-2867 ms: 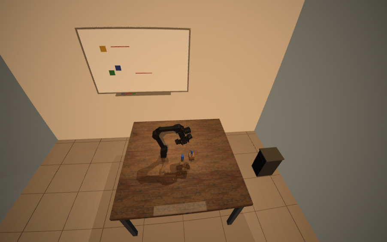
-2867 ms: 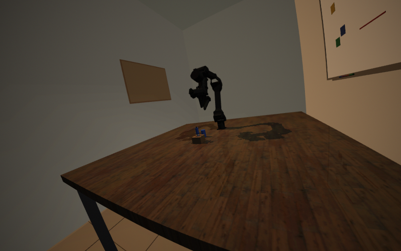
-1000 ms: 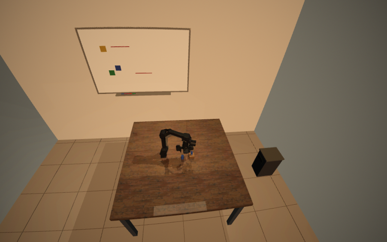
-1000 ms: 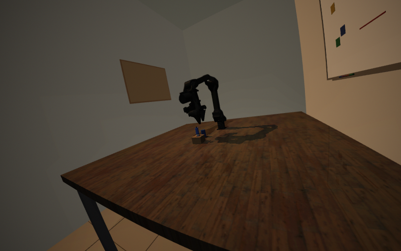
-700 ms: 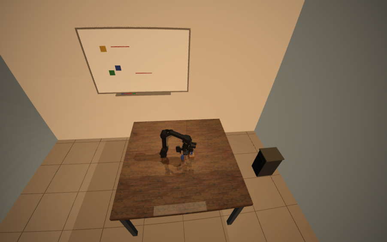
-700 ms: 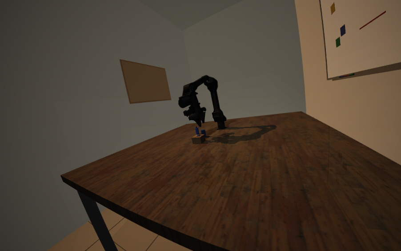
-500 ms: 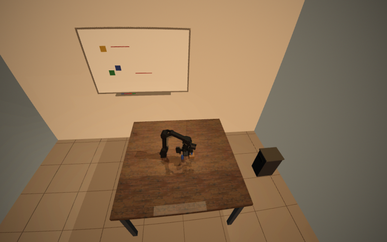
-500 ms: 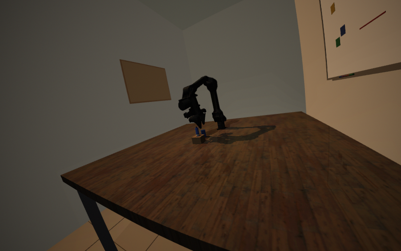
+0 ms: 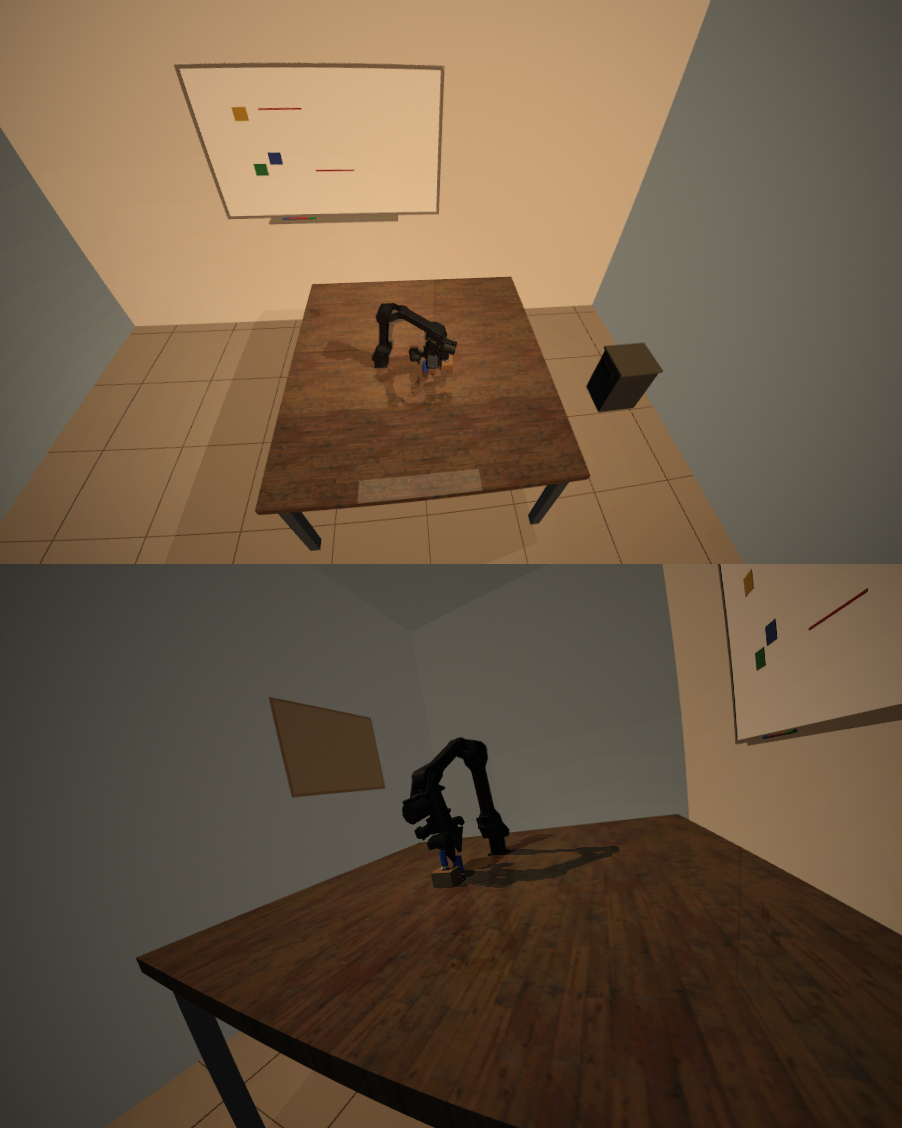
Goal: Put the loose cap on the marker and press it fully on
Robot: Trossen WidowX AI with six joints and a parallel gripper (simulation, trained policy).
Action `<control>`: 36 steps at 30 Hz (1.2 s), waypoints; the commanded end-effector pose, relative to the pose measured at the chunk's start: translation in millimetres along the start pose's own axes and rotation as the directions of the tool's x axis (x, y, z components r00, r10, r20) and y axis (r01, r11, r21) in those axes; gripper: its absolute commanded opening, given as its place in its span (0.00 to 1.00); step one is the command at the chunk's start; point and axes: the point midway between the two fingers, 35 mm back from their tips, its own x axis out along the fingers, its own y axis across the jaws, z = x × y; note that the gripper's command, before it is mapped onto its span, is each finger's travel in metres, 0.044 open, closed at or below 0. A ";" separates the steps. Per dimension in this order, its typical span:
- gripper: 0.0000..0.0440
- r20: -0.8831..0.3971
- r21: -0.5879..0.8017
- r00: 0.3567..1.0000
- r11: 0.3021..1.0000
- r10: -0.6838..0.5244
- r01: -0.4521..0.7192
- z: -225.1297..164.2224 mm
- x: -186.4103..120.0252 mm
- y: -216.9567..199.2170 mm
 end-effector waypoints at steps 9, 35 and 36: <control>0.68 0.012 -0.027 1.000 0.999 -0.017 0.017 3.5 22.9 0.4; 0.55 0.019 -0.048 0.999 0.998 -0.045 0.046 0.7 36.9 -4.8; 0.55 0.019 -0.048 0.999 0.998 -0.045 0.046 0.7 36.9 -4.8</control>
